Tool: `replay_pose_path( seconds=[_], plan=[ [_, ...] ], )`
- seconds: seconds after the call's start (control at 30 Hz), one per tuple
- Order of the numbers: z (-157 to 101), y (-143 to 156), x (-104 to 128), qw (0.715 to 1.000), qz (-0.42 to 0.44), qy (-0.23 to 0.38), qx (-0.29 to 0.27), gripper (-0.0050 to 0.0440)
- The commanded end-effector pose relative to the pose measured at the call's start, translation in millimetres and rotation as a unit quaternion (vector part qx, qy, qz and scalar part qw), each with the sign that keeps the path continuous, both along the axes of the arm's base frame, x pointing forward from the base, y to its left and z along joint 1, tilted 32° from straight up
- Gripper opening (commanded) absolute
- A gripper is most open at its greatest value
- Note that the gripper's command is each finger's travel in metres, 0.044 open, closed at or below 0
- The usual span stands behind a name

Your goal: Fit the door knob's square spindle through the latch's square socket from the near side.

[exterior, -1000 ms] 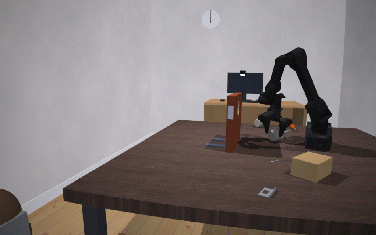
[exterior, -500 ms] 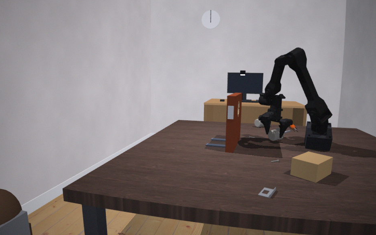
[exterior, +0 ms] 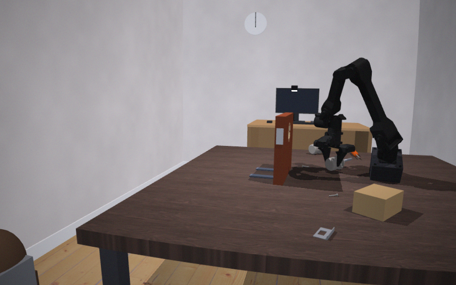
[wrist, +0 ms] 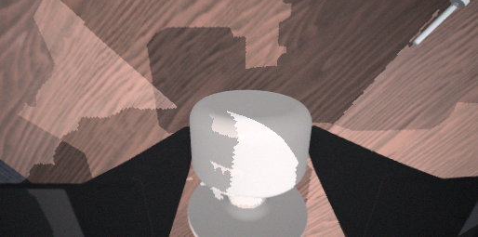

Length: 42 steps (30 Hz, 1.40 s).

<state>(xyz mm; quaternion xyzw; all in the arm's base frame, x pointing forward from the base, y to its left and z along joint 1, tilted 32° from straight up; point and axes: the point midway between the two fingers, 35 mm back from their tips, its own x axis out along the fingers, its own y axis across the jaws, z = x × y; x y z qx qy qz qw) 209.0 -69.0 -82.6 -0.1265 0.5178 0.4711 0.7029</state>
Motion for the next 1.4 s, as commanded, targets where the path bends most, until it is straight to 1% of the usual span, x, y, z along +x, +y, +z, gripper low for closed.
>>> replay_pose_path(
  seconds=[0.0, 0.13, 0.3, 0.37, 0.53, 0.67, 0.93, 1.03, 1.37],
  plan=[
    [-1.0, 1.2, -0.9, 1.000, -0.003, 0.003, 0.002, 0.0271],
    [-1.0, 1.2, -0.9, 1.000, -0.003, 0.003, 0.002, 0.0244],
    [2.8, -1.2, -1.0, 1.000, -0.003, 0.003, 0.002, 0.0124],
    [2.8, -1.2, -1.0, 1.000, -0.003, 0.003, 0.002, 0.0124],
    [3.8, -1.8, -1.0, 1.000, -0.003, 0.003, 0.002, 0.0004],
    [15.5, -9.2, -1.3, 1.000, -0.003, 0.003, 0.002, 0.0000],
    [24.8, -15.1, -1.5, 1.000, -0.003, 0.003, 0.002, 0.0000],
    [32.9, -20.2, -1.6, 1.000, -0.003, 0.003, 0.002, 0.0000],
    [48.4, -30.1, -2.0, 1.000, -0.003, 0.003, 0.002, 0.0000]
  ],
)
